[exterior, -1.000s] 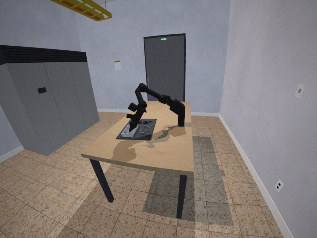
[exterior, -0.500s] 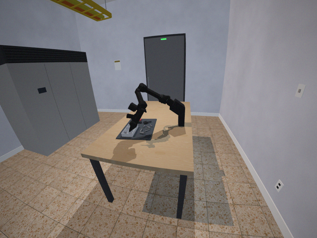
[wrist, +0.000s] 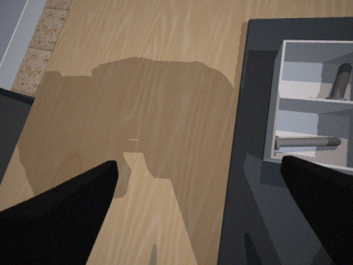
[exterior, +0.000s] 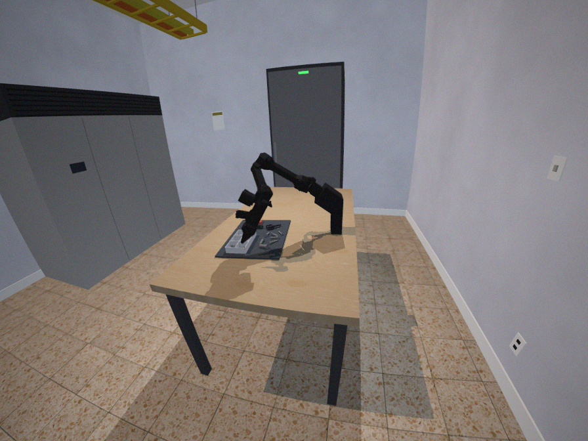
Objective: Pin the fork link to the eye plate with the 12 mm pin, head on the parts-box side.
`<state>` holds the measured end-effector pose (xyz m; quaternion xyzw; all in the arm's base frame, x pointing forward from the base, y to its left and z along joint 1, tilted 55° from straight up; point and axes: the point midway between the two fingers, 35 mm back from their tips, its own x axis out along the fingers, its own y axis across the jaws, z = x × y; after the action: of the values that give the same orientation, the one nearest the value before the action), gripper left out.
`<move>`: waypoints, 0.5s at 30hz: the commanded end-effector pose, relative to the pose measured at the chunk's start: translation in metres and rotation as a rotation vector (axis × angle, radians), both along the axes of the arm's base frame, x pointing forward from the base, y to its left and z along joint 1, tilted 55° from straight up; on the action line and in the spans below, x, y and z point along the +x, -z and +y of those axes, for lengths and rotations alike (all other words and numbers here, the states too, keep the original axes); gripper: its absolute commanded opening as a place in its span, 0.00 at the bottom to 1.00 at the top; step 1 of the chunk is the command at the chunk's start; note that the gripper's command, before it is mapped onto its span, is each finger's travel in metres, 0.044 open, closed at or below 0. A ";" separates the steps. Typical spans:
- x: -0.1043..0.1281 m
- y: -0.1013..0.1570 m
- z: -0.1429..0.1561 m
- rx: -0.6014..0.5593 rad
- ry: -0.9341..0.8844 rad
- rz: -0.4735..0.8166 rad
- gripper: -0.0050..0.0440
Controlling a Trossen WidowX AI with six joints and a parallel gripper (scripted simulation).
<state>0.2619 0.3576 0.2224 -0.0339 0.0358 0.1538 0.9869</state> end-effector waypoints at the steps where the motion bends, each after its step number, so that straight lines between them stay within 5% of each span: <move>1: 0.001 -0.004 -0.024 -0.010 0.005 0.021 1.00; 5: 0.002 -0.001 -0.039 -0.033 0.010 0.041 1.00; 15: 0.010 0.018 -0.138 -0.197 0.038 0.165 1.00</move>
<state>0.2721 0.2569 0.2034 -0.0985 0.1067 0.1301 0.9808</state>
